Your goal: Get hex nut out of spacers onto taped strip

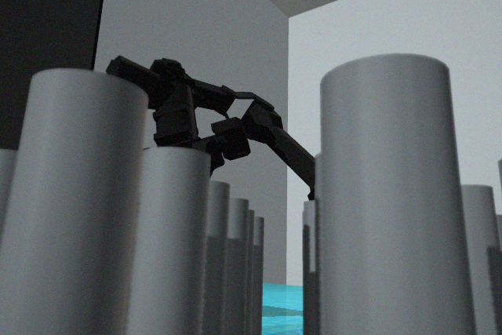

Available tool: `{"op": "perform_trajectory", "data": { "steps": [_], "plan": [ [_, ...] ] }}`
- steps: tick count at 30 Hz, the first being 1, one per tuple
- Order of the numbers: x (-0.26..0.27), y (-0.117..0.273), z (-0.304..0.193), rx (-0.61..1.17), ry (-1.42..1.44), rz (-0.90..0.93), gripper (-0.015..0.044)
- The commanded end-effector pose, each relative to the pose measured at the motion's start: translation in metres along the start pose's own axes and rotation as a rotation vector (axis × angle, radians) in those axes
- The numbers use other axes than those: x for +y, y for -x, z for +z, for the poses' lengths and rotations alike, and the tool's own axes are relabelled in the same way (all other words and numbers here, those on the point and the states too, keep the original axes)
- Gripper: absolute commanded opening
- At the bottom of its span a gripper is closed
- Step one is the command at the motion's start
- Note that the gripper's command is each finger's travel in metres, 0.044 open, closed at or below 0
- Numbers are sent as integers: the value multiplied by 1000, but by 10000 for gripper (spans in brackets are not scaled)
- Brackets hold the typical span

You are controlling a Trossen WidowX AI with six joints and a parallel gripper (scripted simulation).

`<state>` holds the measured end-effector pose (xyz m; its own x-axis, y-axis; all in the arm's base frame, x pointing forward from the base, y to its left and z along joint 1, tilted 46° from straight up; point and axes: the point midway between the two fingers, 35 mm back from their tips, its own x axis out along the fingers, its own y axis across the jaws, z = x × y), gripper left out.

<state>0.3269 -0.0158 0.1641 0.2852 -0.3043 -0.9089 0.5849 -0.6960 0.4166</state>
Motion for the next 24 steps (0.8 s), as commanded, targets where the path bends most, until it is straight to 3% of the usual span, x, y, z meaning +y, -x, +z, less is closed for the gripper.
{"op": "perform_trajectory", "data": {
  "steps": [1,12,24],
  "plan": [
    [7,-25,9,6,6,-6,0],
    [24,-85,46,6,10,6,0],
    [24,-89,44,7,11,7,0]
  ]
}}
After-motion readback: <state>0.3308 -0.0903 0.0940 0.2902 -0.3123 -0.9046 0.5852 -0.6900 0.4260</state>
